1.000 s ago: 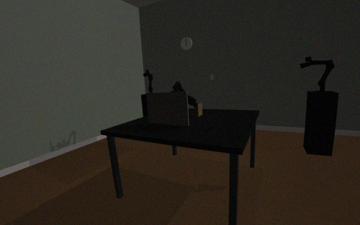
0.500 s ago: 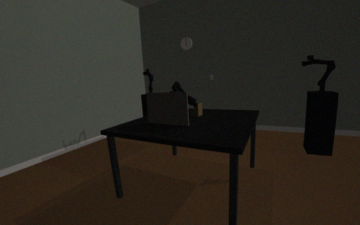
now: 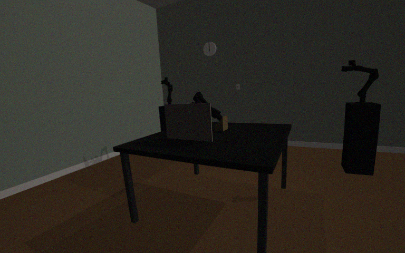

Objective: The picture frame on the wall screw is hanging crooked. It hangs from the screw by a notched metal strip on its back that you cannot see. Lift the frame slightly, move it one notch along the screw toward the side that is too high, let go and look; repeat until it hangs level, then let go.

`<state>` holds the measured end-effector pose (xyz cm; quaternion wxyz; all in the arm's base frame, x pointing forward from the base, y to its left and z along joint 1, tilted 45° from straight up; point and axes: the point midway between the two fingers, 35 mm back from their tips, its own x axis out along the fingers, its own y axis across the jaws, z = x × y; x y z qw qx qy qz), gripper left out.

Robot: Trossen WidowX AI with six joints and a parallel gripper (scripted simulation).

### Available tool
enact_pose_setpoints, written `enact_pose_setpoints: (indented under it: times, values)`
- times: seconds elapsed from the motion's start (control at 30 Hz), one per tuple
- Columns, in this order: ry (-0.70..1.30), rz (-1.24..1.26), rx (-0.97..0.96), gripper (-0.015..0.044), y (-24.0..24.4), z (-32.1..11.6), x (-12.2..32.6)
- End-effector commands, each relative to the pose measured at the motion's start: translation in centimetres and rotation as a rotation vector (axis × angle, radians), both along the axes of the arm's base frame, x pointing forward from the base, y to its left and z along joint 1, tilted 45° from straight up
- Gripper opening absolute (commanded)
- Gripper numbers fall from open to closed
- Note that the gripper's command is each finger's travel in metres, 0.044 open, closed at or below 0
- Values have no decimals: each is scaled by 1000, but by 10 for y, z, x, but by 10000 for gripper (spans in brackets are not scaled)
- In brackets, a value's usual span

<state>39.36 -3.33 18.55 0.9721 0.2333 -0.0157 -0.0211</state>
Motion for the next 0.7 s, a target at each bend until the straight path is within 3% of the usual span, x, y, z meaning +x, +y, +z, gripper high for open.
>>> enact_pose_setpoints:
  times: [0.0, 0.67]
  values:
    - [-3, -3, 5, 260, 0, 1, 0]
    - [-3, -3, 5, 240, -1, 1, 0]
